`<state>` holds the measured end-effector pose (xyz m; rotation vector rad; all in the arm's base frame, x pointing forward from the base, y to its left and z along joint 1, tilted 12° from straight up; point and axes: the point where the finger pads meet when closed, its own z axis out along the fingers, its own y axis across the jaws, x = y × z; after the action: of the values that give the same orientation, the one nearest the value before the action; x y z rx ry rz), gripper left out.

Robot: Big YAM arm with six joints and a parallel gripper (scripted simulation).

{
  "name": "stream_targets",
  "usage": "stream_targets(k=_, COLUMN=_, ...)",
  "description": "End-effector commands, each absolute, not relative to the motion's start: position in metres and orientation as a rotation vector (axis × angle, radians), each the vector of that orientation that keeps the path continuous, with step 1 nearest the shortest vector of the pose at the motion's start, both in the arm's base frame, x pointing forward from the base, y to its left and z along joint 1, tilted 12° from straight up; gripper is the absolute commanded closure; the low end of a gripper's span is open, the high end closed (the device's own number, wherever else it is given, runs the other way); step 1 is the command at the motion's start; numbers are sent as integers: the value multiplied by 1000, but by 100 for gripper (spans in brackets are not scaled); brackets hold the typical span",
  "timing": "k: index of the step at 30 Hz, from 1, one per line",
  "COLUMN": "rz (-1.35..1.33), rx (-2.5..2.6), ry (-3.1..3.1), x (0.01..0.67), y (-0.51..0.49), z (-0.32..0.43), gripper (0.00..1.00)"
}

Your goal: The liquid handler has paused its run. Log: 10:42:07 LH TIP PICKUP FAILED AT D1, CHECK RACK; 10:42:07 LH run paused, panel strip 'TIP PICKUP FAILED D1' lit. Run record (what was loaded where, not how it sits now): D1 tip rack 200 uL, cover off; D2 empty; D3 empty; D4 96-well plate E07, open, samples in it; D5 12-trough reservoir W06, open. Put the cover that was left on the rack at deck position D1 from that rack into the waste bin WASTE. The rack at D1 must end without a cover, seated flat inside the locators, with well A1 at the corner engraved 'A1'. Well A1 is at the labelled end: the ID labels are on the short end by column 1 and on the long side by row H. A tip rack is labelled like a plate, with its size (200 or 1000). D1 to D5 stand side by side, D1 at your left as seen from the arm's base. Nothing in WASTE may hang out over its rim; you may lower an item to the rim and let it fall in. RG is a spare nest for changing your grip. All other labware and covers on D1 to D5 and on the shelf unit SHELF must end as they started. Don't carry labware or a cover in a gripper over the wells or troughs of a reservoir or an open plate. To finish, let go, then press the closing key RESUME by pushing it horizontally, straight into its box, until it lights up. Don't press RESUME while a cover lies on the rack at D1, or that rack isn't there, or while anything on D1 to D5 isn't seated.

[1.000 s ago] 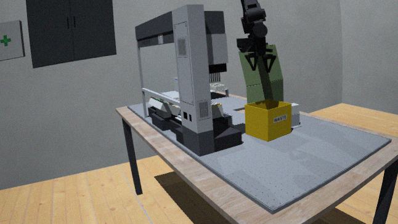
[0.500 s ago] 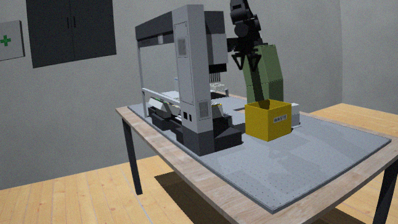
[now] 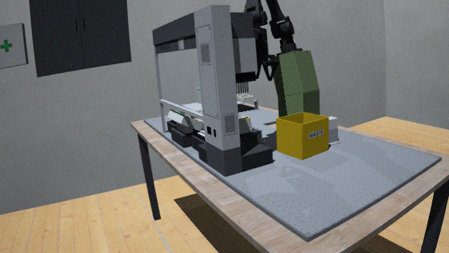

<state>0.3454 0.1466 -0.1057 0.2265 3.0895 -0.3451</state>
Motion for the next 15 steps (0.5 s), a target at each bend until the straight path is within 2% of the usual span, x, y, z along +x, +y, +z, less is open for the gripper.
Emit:
stream_targets(k=1, rz=-292, rx=197, ry=3048, x=369, y=138, z=-85, gripper=0)
stream_targets(k=15, rz=-288, rx=199, ry=3030, x=409, y=88, z=-65, gripper=0)
